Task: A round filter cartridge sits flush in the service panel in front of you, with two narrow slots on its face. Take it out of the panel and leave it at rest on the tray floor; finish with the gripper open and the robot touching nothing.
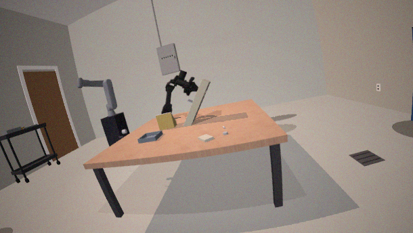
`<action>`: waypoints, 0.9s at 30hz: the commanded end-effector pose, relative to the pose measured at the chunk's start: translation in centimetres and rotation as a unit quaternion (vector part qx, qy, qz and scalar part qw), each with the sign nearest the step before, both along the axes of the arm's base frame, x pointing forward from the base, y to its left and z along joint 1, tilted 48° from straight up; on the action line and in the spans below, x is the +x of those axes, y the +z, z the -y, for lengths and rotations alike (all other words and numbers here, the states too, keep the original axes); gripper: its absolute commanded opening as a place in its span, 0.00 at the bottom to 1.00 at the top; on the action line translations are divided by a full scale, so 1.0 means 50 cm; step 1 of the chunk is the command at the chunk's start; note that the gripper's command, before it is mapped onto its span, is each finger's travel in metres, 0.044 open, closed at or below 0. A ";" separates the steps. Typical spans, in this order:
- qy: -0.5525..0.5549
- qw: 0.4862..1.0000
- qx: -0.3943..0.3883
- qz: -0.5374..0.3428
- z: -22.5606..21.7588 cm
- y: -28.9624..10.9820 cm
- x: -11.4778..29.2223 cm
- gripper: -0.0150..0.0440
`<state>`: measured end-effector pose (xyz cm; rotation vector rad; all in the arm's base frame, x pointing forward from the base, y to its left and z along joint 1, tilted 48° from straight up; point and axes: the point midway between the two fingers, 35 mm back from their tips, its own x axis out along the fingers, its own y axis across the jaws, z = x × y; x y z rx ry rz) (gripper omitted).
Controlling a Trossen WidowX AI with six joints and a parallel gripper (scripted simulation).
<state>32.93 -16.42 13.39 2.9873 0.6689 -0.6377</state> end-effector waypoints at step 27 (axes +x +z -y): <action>-0.002 1.000 0.003 0.001 -0.002 -0.004 0.006 0.32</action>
